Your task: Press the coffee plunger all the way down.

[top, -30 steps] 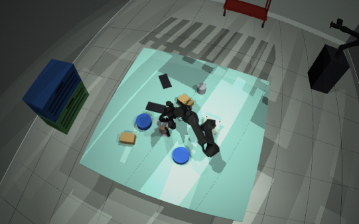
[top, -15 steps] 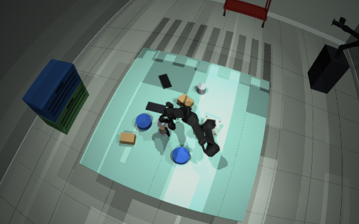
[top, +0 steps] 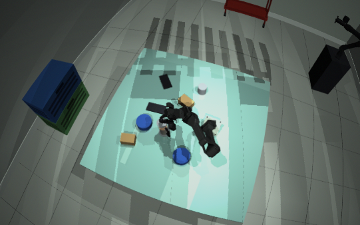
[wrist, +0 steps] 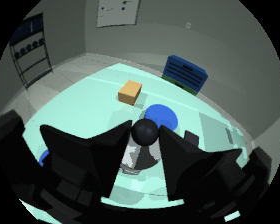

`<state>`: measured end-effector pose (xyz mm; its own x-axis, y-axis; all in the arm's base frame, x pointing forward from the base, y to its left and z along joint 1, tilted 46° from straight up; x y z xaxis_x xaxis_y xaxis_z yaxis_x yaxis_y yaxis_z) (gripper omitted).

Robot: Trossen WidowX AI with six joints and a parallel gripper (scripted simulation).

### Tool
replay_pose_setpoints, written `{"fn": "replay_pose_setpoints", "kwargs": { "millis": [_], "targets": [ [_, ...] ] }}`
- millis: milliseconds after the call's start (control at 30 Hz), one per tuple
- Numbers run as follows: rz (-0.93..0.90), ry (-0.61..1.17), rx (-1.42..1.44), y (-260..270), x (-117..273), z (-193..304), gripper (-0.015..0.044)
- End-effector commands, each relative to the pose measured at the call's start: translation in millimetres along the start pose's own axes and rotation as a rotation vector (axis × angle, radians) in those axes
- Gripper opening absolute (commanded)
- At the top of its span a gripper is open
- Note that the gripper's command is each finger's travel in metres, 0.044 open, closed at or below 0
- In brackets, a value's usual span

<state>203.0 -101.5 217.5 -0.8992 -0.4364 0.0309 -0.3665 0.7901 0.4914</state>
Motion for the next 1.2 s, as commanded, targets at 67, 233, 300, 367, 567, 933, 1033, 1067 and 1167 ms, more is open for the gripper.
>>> {"fn": "replay_pose_setpoints", "kwargs": {
  "millis": [67,233,300,367,567,933,1033,1067,1167],
  "targets": [
    [0.0,0.001,0.0,0,0,0,0.0123],
    [0.0,0.001,0.0,0,0,0,0.0254],
    [0.0,0.001,0.0,0,0,0,0.0307],
    [0.0,0.001,0.0,0,0,0,0.0359],
    [0.0,0.001,0.0,0,0,0,0.044],
    [-0.006,0.014,-0.018,-8,48,-64,0.044],
    [-0.006,0.014,-0.018,-9,48,-63,0.044],
    [-0.006,0.014,-0.018,-9,48,-63,0.044],
    [-0.006,0.014,-0.018,-9,48,-63,0.044]
  ]
}}
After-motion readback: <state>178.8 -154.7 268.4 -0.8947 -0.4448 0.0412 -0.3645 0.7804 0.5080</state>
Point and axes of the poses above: the point midway between the two fingers, 35 mm back from their tips, its own x axis back along the fingers, its own y axis across the jaws, z = x × y, the point moved 9 cm from there along x, back along the fingers, and after that the axes turned 8 degrees about x, right-handed, at the moved point
